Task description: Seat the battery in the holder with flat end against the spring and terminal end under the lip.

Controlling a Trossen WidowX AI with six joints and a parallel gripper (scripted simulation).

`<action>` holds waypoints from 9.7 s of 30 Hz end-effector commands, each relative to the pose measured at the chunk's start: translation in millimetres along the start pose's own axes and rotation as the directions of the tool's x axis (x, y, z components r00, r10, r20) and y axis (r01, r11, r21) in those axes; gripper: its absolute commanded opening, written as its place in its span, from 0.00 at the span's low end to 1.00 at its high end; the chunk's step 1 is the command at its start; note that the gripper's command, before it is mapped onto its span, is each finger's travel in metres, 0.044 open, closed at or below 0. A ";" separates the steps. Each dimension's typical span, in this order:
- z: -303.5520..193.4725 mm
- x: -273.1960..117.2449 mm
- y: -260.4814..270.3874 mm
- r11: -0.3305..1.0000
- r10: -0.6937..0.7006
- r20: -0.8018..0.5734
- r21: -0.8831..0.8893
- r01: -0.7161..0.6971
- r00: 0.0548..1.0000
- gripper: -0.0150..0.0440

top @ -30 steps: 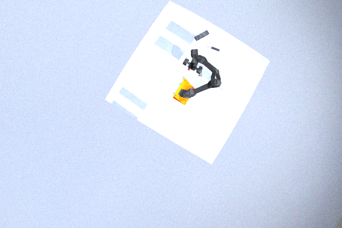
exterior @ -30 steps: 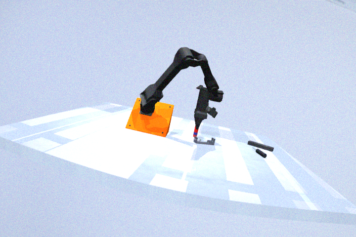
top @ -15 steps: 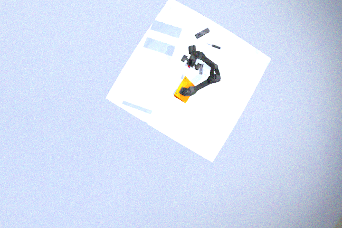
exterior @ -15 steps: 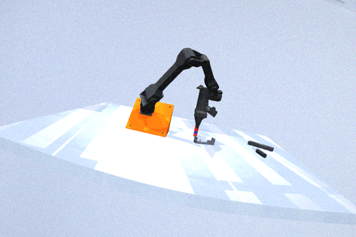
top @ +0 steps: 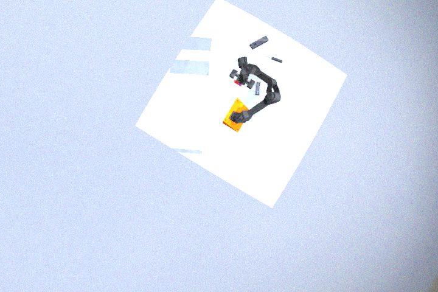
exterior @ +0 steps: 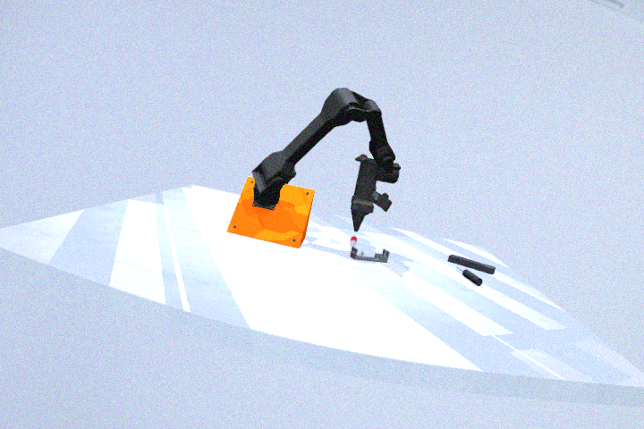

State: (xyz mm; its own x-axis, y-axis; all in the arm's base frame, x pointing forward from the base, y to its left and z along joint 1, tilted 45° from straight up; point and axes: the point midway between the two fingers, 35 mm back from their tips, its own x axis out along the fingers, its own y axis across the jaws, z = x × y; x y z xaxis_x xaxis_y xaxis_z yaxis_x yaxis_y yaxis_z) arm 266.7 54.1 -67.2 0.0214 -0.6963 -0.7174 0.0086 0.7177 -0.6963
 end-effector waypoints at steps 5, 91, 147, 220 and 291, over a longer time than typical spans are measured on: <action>2.6 -30.4 2.7 1.000 0.006 0.000 -0.001 -0.006 1.000 0.25; 0.4 41.3 23.6 0.029 0.002 -0.004 -1.000 -0.004 1.000 0.38; 51.6 -1.1 -133.6 0.905 0.122 0.169 -0.424 -0.039 0.978 0.36; 24.7 25.0 -148.7 0.890 0.264 0.422 -0.453 -0.051 0.868 0.36; 36.4 36.0 -143.0 0.895 0.178 0.033 -0.421 -0.148 0.983 0.36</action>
State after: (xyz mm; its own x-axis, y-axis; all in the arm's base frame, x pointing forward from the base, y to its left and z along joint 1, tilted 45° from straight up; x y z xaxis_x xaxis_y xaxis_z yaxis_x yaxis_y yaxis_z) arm 307.2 -70.9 10.3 0.0884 -0.5415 -0.8360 -0.4092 0.7455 -0.5261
